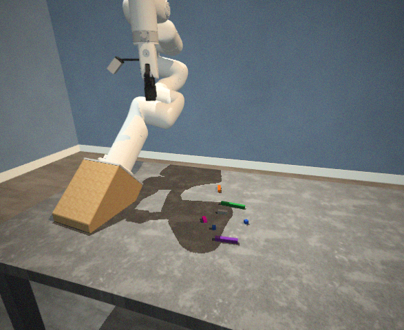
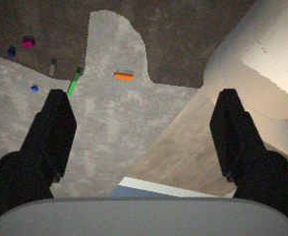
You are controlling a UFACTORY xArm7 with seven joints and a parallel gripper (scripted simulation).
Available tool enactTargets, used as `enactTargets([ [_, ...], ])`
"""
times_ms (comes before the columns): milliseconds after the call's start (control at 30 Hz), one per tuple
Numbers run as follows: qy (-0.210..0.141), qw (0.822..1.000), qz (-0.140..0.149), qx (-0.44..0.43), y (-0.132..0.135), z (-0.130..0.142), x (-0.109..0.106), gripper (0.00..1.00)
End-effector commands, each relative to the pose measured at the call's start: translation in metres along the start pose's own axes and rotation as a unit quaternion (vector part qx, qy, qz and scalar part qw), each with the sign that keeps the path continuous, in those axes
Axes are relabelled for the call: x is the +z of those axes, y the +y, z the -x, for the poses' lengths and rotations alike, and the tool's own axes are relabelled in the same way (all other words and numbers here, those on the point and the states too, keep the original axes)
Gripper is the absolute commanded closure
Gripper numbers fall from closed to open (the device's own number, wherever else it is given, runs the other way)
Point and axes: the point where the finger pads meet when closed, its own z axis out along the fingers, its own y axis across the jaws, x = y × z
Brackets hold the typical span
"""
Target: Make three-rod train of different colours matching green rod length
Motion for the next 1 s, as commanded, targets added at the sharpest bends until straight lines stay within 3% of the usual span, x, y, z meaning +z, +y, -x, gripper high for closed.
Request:
enactTargets([
  [0,0.0,1.0,-0.001,0.0,0.0,0.0,-0.001,0.0],
  [600,0.0,1.0,-0.001,0.0,-0.002,0.001,0.0,0.0],
  [967,-0.004,1.0,-0.003,0.028,-0.083,0.033,0.046,0.0],
])
